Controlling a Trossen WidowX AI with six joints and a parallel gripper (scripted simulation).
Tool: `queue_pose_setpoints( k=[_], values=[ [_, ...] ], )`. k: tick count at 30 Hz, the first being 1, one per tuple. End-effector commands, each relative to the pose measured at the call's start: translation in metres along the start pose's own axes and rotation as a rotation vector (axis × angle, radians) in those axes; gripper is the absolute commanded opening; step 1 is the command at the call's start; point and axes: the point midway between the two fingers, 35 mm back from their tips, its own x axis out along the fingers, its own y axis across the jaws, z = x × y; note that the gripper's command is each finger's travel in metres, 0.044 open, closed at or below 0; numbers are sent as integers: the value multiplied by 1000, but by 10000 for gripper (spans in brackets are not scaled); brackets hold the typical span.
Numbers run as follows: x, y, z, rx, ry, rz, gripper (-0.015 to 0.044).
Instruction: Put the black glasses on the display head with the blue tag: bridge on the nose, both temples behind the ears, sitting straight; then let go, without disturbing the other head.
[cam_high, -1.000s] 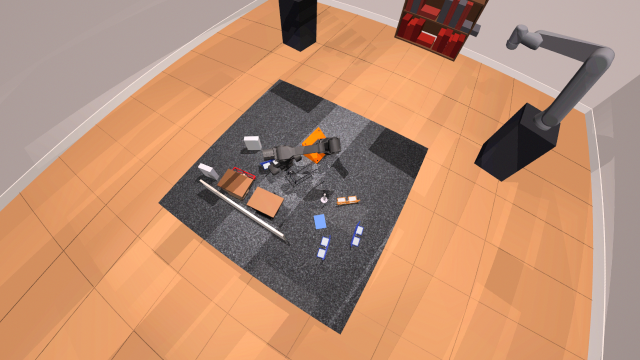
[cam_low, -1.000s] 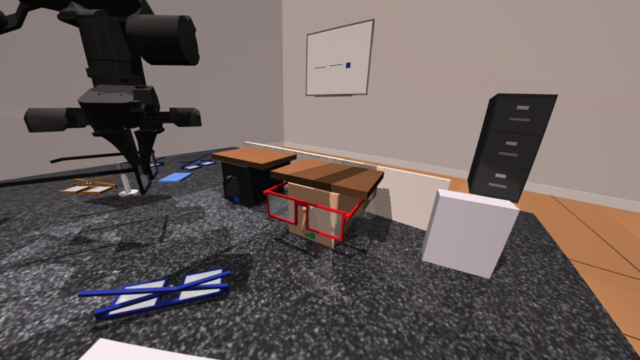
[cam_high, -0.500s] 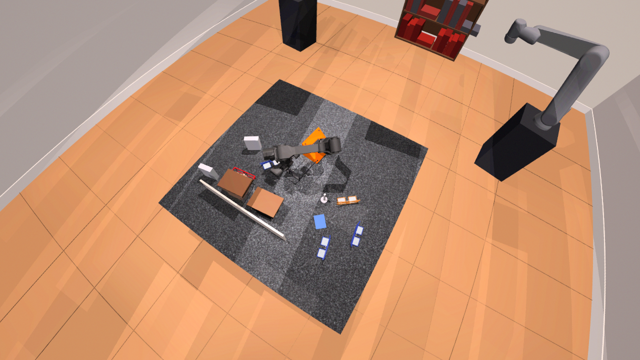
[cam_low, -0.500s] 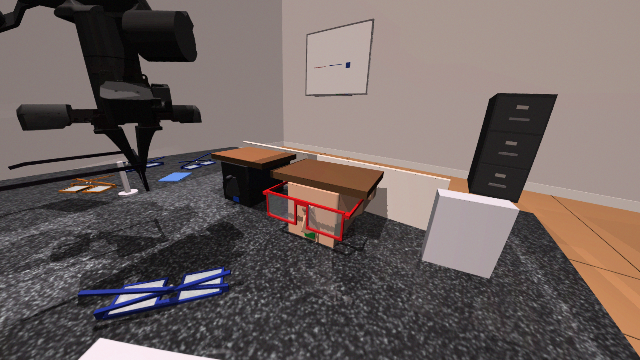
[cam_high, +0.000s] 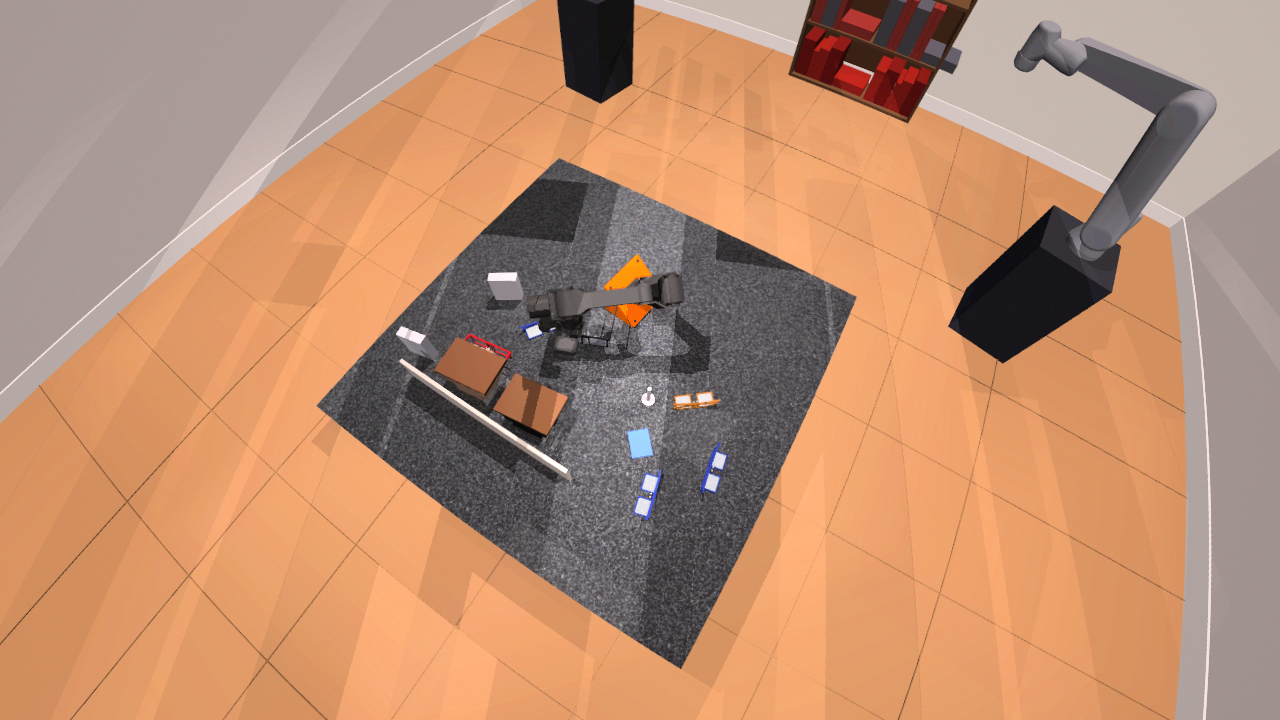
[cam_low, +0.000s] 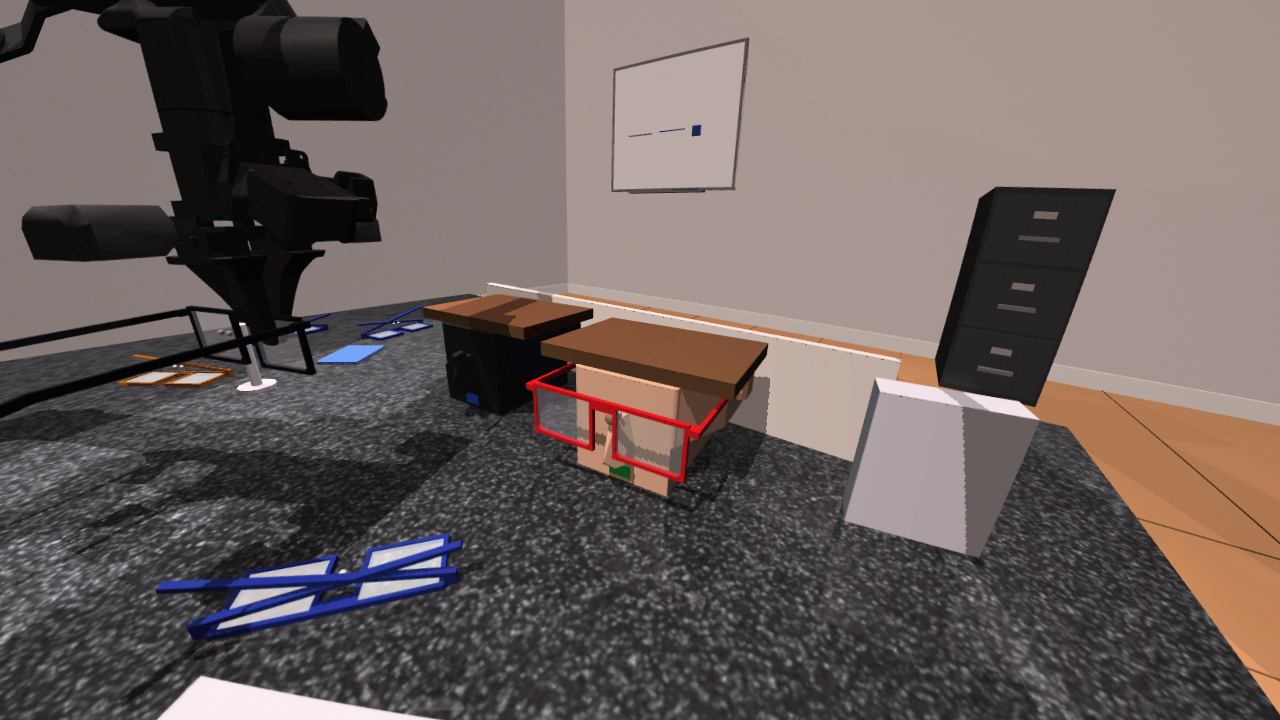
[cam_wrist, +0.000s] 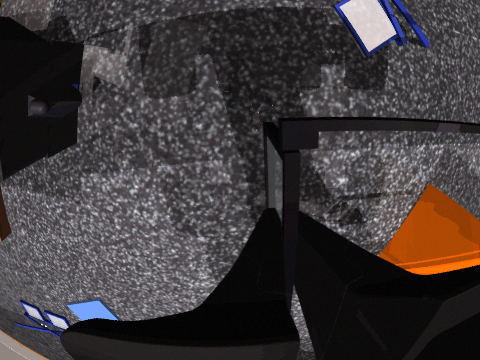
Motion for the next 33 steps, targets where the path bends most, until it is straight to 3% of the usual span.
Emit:
queue_pose_setpoints(
  k=[1, 33],
  values=[
    [0, -2, -2, -147, 1, -5, 0],
    [-3, -9, -9, -1241, 7, -5, 0]
  ],
)
